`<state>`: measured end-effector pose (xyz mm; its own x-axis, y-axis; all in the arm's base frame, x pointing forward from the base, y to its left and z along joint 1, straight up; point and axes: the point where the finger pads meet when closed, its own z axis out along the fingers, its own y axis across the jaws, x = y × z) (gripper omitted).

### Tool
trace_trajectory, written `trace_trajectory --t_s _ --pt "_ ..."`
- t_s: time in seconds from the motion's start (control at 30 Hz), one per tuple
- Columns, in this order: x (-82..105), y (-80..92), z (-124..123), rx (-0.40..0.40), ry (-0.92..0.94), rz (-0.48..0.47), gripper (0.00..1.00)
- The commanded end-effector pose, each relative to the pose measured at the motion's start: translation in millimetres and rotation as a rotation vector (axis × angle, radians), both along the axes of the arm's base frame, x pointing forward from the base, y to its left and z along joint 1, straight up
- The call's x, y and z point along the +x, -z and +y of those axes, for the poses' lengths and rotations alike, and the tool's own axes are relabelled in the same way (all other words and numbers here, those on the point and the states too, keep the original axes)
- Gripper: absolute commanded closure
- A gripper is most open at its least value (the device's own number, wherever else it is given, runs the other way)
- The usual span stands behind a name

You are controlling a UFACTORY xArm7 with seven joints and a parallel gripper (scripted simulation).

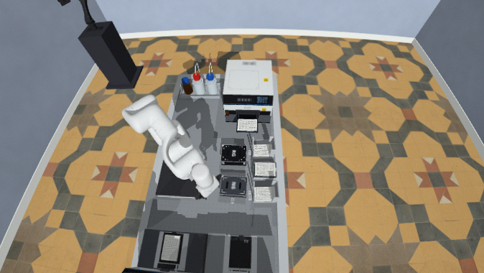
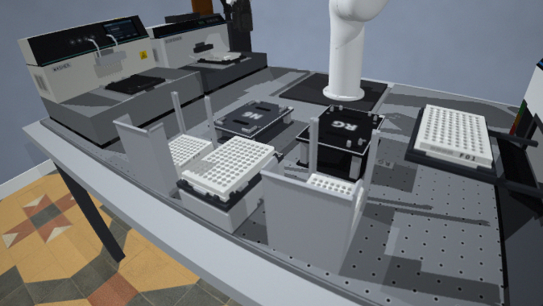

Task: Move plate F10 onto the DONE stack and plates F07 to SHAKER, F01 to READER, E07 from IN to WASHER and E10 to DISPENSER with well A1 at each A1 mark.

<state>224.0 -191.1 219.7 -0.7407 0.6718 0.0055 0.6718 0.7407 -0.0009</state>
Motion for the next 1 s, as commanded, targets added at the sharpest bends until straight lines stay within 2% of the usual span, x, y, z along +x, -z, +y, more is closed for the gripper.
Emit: trace_trajectory --t_s 0.0,0.37,0.47,0.97 --pt "10.9 -1.3 11.0 -0.002 -0.023 -0.003 0.00" --pt "30.4 -1.3 33.8 -0.002 -0.023 -0.003 0.00" --pt "37.0 -1.3 41.5 -0.001 -0.132 -0.003 0.00" --pt "65.2 -1.2 74.4 -0.001 -0.132 -0.004 0.00"
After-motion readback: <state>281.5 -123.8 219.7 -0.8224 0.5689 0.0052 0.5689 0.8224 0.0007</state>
